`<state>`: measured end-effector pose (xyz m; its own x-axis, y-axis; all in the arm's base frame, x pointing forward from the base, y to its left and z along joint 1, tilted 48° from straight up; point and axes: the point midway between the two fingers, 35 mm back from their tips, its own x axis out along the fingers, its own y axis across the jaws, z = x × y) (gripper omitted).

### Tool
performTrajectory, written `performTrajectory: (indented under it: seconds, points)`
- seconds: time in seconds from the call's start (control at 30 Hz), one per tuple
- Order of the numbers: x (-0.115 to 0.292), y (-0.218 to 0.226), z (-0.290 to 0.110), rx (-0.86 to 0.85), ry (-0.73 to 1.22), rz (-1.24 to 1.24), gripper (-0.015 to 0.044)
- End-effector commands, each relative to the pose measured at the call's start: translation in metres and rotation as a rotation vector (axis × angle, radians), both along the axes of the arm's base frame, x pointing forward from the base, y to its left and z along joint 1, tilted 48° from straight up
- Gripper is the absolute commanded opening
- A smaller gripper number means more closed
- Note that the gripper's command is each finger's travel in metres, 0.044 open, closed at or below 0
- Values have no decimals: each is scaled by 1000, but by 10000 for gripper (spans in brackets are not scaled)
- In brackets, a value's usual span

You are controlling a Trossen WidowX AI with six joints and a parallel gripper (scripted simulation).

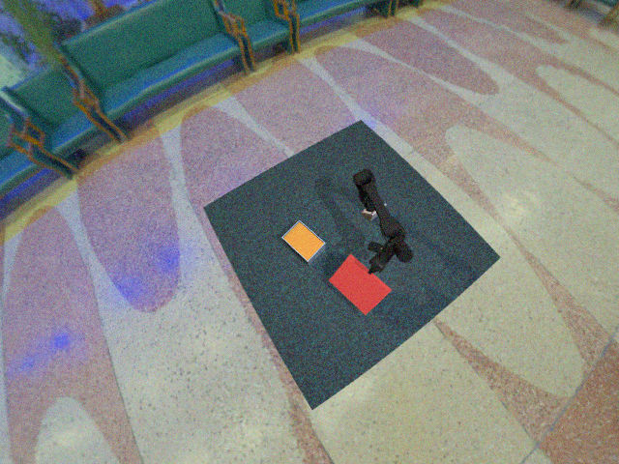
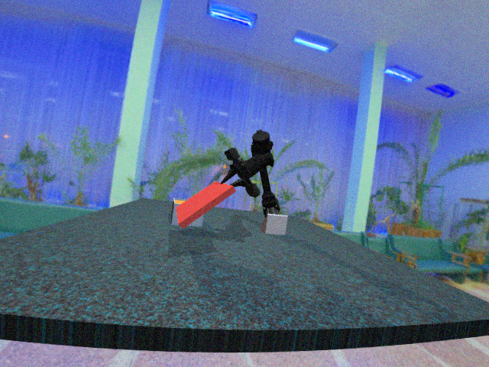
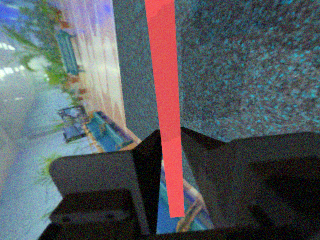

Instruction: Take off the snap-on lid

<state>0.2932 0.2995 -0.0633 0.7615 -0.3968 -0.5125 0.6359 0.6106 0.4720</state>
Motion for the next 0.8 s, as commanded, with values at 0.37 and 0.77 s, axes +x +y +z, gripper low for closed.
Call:
performTrajectory:
  seconds: [0.37,0.77]
  points:
    - [1,-8,-7,-2,-6,3,0]
    - [1,-15,-13,-3,-6,3,0]
